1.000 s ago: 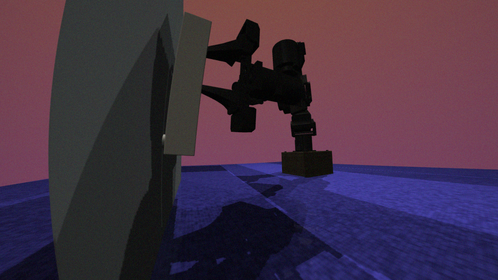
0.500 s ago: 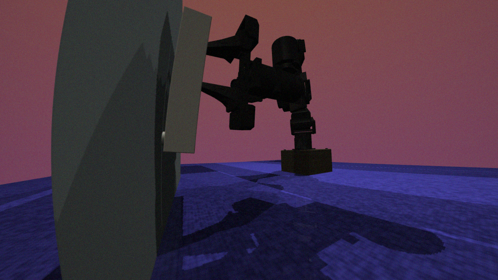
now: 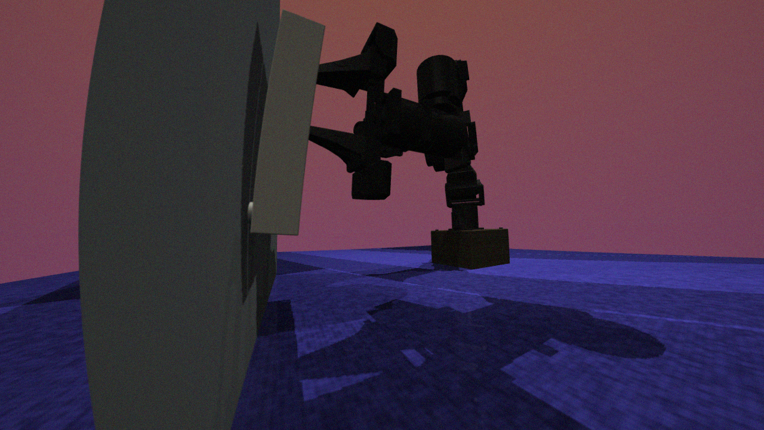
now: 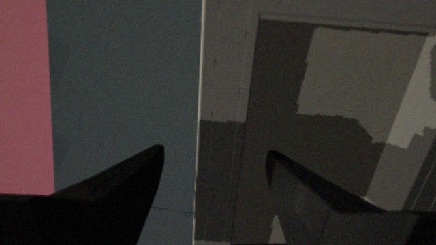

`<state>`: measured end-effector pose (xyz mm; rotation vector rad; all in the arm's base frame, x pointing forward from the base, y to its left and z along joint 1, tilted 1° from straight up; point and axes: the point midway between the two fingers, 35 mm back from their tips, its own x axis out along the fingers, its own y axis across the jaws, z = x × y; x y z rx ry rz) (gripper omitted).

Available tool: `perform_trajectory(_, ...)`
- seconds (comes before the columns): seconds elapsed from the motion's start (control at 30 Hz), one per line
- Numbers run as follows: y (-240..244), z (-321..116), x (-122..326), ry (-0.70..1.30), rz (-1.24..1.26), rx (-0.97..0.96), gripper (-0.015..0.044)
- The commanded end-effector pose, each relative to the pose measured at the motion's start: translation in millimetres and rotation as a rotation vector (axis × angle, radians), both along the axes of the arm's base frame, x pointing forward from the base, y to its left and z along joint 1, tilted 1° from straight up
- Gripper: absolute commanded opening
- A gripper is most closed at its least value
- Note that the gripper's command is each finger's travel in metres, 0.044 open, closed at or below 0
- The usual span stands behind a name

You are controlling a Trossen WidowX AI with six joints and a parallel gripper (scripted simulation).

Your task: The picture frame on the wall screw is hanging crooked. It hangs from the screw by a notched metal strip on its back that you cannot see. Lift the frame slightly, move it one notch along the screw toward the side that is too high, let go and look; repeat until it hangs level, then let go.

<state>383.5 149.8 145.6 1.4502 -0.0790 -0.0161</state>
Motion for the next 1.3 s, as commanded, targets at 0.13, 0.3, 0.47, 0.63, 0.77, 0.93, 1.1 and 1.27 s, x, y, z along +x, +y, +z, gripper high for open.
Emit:
perform_trajectory(0.13, 0.8, -0.7, 0.4, 0.002, 0.003, 0.002, 0.0181)
perform_trajectory(0.3, 0.8, -0.7, 0.4, 0.002, 0.003, 0.002, 0.0070)
perform_trajectory(0.47, 0.8, -0.7, 0.4, 0.002, 0.003, 0.002, 0.0036)
perform_trajectory(0.63, 0.8, -0.7, 0.4, 0.002, 0.003, 0.002, 0.0000)
perform_trajectory(0.77, 0.8, -0.6, 0.4, 0.002, 0.003, 0.002, 0.0000)
perform_trajectory(0.93, 0.6, 0.3, 0.3, 0.002, 0.003, 0.002, 0.0000)
perform_trajectory(1.1, 0.5, 1.9, 0.2, 0.002, 0.003, 0.002, 0.0000)
perform_trajectory(1.27, 0.6, 3.5, 0.2, 0.002, 0.003, 0.002, 0.0000)
